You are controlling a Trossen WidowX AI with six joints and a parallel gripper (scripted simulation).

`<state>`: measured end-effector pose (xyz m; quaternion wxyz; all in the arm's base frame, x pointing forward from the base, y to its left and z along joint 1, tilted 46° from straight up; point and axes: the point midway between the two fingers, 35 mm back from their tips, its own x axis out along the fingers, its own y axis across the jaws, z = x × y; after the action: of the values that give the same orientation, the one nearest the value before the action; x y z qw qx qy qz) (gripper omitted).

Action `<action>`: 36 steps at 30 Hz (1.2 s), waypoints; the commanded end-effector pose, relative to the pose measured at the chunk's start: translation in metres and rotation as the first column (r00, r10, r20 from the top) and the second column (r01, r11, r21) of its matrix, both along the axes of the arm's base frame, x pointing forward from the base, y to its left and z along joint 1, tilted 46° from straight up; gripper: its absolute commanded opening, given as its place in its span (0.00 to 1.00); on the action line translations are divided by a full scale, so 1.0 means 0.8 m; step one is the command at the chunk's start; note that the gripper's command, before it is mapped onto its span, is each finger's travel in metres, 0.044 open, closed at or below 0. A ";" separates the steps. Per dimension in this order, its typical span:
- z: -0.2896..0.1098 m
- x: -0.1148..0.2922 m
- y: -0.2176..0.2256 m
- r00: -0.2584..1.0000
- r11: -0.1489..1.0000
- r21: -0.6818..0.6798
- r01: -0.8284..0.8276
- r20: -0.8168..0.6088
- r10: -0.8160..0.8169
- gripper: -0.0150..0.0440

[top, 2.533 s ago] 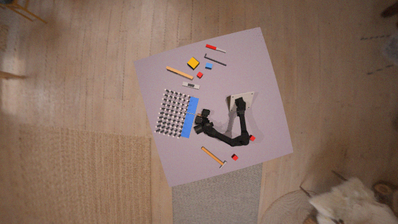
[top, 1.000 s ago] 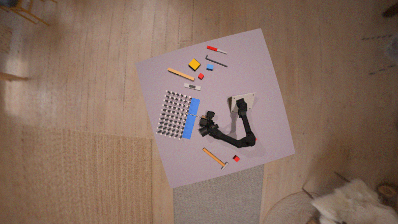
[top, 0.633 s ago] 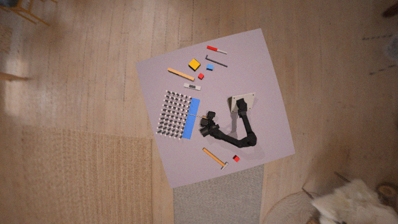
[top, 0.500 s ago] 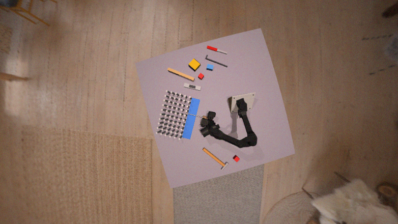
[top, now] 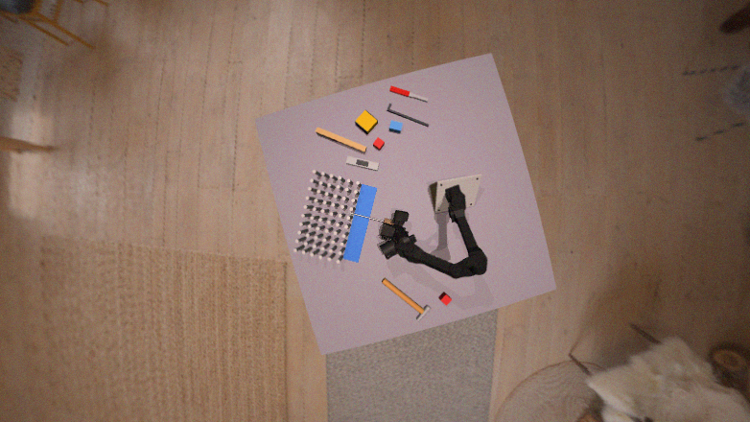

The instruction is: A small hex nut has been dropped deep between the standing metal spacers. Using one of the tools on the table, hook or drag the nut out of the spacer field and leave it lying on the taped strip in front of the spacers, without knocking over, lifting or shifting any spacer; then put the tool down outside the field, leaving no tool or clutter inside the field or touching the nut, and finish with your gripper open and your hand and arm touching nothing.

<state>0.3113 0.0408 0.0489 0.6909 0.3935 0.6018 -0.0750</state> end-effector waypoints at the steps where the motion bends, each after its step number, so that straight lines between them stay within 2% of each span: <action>1: 0.001 -0.005 0.001 1.000 1.000 -0.001 0.005 -0.003 -0.005 0.25; 36: 0.008 -0.027 0.015 1.000 1.000 0.000 0.005 -0.004 -0.005 0.25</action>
<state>0.2928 0.0525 0.0552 0.6904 0.3938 0.6022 -0.0748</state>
